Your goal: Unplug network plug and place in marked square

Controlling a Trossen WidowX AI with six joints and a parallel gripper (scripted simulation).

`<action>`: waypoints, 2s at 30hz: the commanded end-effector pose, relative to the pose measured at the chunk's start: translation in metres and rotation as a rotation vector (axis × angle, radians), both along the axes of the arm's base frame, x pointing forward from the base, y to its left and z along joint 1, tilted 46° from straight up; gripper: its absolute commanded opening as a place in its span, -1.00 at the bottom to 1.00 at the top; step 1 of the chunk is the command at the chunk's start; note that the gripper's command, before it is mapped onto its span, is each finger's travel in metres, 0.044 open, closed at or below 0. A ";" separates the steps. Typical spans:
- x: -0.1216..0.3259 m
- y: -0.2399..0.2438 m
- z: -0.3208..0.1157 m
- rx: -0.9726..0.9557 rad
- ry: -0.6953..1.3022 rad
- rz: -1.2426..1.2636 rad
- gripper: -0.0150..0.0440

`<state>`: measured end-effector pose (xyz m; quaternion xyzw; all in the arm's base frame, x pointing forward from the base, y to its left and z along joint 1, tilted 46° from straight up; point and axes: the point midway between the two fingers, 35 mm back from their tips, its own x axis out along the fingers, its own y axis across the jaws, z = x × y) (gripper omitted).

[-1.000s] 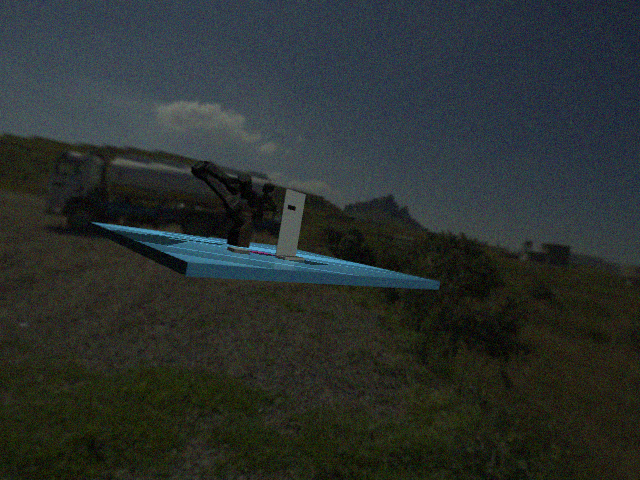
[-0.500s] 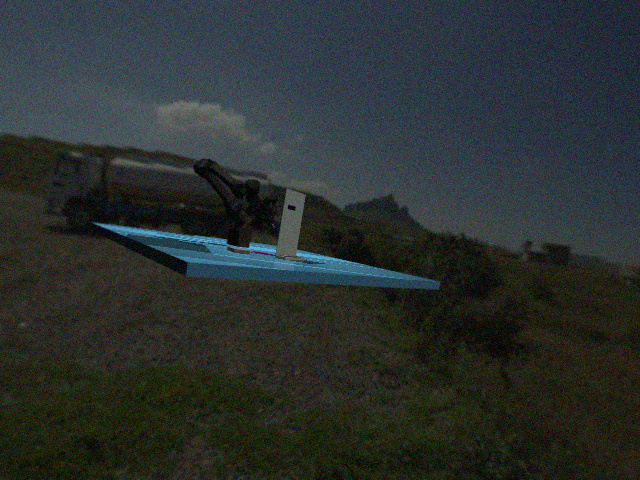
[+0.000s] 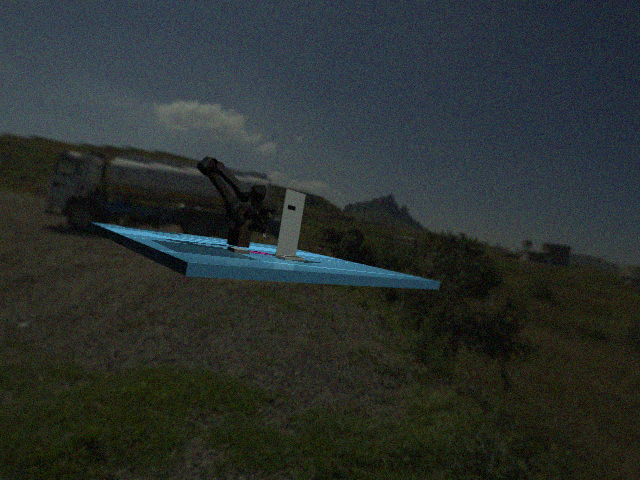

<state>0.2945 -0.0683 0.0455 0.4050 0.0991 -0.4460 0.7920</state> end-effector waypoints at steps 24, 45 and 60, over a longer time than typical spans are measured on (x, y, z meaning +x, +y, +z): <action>-0.011 -0.022 -0.020 -0.056 -0.007 -0.107 -0.49; -0.012 -0.038 -0.035 -0.057 -0.007 -0.107 -0.49; -0.015 -0.049 -0.044 -0.061 -0.009 -0.106 -0.49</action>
